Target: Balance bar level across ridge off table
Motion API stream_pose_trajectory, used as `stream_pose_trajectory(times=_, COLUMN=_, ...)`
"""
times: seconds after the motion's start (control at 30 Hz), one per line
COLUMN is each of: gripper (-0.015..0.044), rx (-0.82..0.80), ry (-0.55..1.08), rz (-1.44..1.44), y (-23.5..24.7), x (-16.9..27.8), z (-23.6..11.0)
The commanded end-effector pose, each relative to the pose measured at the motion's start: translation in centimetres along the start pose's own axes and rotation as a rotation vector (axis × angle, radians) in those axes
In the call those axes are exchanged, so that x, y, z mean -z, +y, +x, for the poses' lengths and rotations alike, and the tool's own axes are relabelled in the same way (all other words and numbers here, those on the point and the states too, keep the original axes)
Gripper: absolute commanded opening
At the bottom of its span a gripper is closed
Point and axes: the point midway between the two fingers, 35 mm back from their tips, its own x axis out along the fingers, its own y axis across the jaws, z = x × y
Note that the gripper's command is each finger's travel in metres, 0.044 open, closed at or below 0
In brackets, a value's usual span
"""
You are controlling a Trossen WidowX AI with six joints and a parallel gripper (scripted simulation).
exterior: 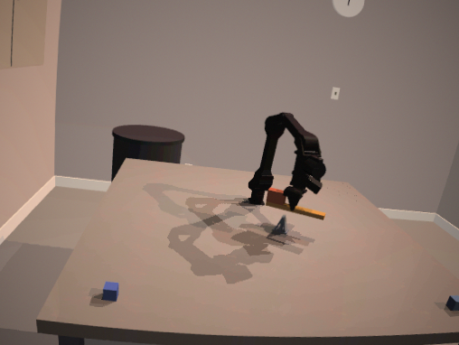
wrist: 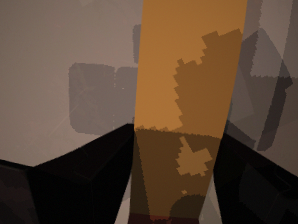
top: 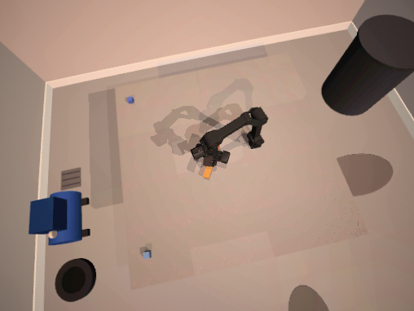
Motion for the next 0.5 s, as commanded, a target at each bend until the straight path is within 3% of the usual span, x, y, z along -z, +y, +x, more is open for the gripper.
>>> stream_pose_trajectory(times=0.0, gripper=0.0000, rx=-0.001, ry=0.002, rz=-0.002, y=0.1, x=0.1, z=0.7)
stream_pose_trajectory(times=0.47, gripper=0.0000, rx=-0.002, ry=0.002, rz=-0.002, y=0.2, x=0.2, z=2.3)
